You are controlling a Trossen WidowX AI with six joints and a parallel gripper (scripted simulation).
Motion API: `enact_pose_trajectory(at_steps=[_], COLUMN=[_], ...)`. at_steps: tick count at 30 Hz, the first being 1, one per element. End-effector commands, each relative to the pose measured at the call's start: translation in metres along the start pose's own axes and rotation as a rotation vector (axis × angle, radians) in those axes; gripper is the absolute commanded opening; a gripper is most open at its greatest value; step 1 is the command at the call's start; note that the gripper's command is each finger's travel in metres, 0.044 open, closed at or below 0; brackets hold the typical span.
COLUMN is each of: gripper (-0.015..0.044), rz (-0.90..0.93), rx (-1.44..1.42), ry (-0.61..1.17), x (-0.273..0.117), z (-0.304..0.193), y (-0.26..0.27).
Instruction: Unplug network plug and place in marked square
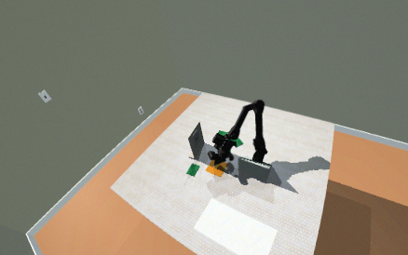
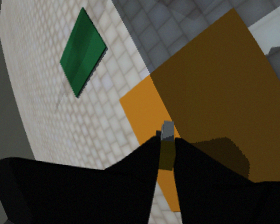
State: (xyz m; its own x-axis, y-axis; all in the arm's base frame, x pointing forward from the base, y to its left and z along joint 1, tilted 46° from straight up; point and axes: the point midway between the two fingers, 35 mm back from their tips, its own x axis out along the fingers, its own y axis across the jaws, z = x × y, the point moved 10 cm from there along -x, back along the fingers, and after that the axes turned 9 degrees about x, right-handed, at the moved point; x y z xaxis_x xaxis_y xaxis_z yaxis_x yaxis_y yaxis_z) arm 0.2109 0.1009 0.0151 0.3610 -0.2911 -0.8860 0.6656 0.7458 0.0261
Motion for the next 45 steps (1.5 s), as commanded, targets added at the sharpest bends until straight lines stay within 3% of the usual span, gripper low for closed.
enact_pose_trajectory(at_steps=[1, 23, 29, 45], gripper=[0.0, 0.0, 0.0156, 0.0156], rz=[-0.007, -0.007, -0.007, -0.007], rx=[-0.009, -0.004, -0.004, -0.005], ry=[0.006, 0.001, 0.001, 0.003], x=[0.006, 0.01, 0.01, -0.002], z=[-0.001, 0.003, 0.003, 0.001], y=[-0.005, -0.009, -0.009, -0.008])
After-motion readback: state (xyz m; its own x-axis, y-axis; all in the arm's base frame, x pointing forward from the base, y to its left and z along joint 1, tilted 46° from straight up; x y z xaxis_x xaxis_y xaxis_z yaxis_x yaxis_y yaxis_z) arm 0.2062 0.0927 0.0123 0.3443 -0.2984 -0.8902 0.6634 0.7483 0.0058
